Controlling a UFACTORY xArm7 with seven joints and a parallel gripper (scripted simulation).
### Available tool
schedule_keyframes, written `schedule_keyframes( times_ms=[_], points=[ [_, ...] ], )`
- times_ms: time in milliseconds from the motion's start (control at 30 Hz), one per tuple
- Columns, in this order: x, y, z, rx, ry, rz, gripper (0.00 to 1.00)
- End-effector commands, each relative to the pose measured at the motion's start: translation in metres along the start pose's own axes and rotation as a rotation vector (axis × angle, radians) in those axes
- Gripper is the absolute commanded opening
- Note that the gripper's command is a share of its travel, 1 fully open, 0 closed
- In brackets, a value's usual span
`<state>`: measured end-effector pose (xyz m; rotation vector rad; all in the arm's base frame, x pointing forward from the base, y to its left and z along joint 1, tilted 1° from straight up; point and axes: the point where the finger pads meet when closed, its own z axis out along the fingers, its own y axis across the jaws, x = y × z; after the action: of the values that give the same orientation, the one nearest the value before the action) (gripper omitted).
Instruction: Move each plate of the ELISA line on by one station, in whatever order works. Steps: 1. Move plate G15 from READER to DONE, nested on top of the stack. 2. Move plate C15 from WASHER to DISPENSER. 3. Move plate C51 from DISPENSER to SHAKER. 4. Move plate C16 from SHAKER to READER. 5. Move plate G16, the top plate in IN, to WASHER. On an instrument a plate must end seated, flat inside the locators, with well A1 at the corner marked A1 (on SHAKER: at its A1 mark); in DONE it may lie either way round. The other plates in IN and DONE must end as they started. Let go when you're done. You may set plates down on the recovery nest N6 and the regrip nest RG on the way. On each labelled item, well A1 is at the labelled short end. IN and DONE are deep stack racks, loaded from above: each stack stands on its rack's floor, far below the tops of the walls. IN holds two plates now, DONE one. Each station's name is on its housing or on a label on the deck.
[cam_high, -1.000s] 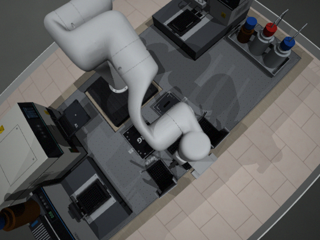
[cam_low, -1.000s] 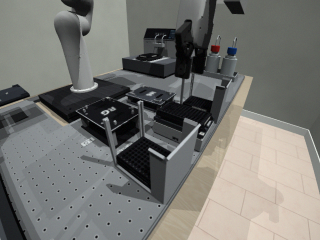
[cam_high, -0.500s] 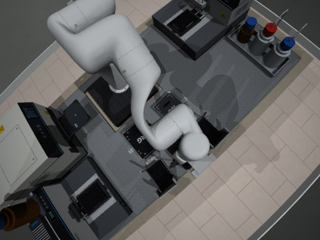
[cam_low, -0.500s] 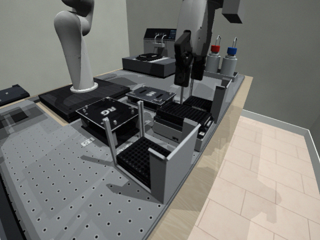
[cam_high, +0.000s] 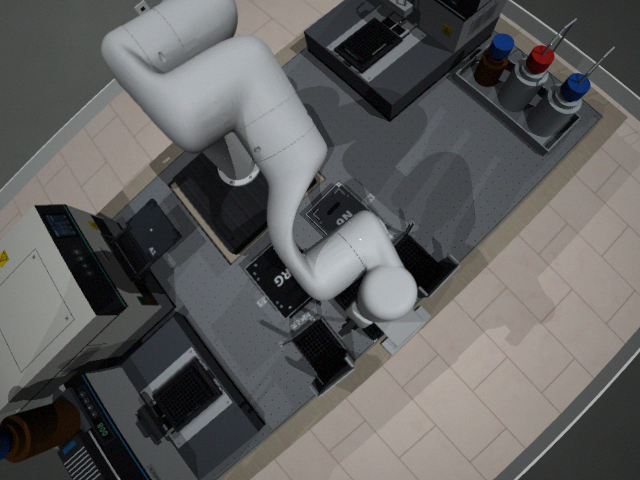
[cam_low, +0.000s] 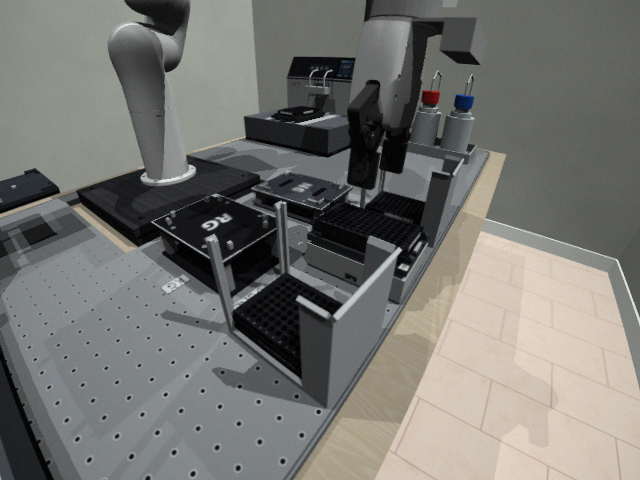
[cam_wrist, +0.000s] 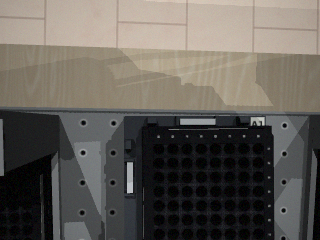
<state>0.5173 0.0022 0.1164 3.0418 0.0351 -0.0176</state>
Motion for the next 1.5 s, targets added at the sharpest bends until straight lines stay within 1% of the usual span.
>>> schedule_keyframes(
  times_ms=[0,133,633,700,933,1467],
  points=[
    [0.002,0.000,0.003,0.001,0.006,0.001,1.00],
    [0.002,-0.001,0.006,0.001,0.006,0.001,1.00],
    [0.002,-0.003,0.026,0.001,0.006,0.001,1.00],
    [0.002,-0.003,0.026,0.001,0.006,0.001,1.00],
    [0.002,-0.004,0.035,0.001,0.006,0.001,1.00],
    [0.002,-0.004,0.036,0.001,0.006,0.001,1.00]
  ],
)
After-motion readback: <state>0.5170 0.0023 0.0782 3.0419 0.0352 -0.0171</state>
